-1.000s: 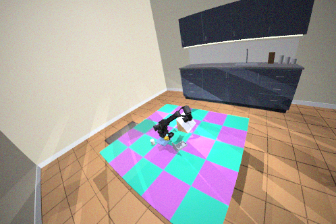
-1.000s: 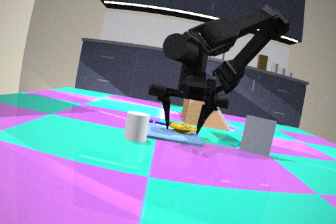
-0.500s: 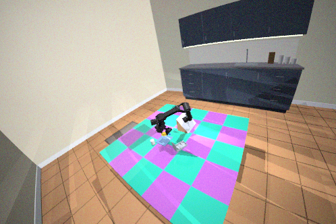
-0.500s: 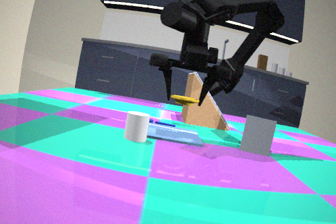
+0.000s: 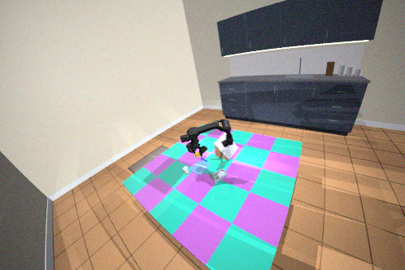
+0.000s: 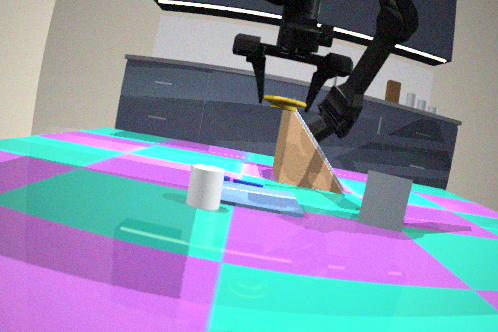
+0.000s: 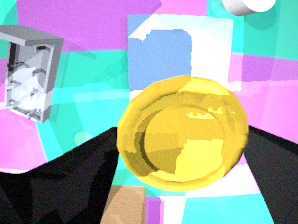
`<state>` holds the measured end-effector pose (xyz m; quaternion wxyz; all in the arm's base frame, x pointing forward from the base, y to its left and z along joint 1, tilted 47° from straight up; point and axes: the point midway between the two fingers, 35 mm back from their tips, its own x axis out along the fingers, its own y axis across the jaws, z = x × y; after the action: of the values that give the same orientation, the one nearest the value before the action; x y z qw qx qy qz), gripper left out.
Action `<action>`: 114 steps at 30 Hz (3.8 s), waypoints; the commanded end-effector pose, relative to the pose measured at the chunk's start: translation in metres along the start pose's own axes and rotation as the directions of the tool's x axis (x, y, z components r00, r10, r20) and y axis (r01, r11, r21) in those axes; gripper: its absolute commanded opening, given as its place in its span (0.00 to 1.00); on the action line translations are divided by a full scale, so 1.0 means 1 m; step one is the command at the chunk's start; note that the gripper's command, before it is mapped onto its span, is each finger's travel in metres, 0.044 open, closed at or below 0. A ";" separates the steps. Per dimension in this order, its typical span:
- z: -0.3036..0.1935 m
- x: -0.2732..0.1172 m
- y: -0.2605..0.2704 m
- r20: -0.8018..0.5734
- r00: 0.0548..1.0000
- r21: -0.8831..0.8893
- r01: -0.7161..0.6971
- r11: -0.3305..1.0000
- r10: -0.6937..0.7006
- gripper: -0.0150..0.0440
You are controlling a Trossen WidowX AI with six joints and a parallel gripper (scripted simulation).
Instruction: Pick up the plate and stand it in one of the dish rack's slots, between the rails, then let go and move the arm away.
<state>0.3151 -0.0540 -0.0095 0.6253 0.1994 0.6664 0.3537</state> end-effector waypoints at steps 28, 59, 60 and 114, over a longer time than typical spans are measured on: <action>-0.002 -0.045 0.081 0.014 1.000 0.568 0.001 0.823 -0.012 0.25; -0.048 -0.039 0.207 0.045 0.999 0.994 -0.046 -0.102 -0.010 0.25; -0.051 -0.038 0.210 0.046 0.999 0.990 -0.047 -0.136 -0.009 0.25; -0.078 0.055 0.169 0.035 0.687 0.978 0.125 0.166 -0.725 0.25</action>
<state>0.1998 0.0802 0.0750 0.5848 0.4076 0.5946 -0.3719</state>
